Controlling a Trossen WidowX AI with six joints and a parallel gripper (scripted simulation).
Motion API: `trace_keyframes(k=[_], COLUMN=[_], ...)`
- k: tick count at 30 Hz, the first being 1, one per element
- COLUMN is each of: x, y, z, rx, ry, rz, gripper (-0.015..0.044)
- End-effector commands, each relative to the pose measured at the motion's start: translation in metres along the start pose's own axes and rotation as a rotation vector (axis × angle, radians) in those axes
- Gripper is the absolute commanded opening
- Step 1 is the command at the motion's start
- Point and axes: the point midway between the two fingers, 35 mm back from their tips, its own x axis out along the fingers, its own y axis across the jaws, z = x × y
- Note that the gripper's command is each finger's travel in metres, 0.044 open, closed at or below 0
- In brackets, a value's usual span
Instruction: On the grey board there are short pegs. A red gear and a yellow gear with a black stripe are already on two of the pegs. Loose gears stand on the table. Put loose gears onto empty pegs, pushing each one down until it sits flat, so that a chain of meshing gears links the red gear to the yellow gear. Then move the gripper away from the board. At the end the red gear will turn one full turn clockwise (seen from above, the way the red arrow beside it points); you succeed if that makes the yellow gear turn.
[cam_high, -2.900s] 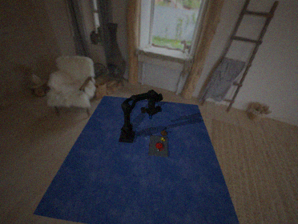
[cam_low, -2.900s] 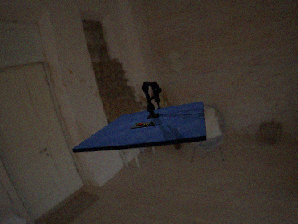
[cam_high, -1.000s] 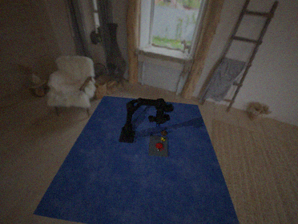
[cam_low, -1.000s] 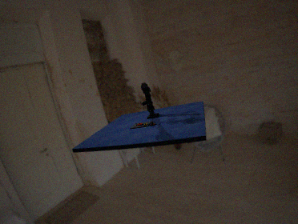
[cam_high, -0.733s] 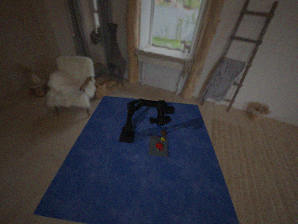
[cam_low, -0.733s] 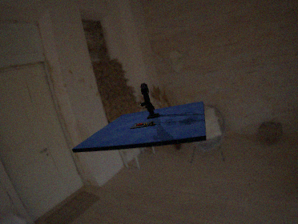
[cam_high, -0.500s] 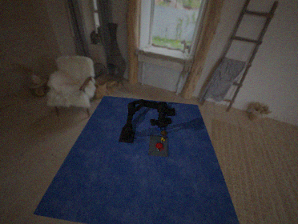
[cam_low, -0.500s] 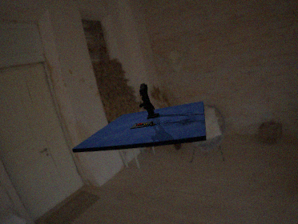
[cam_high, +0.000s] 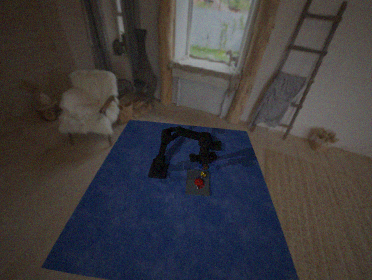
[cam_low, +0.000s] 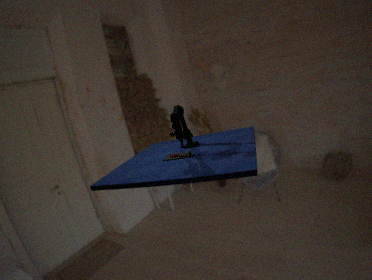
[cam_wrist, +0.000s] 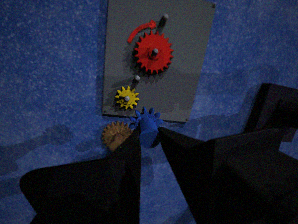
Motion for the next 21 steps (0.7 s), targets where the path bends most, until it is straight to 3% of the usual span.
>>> trace_keyframes(k=[1, 21], x=[0.005, 0.021], y=[0.001, 0.002], z=[0.009, 0.055], rx=[-0.004, -0.006], ry=[0.003, -0.004], rz=[-0.003, -0.002], gripper=[0.0000, 0.0000])
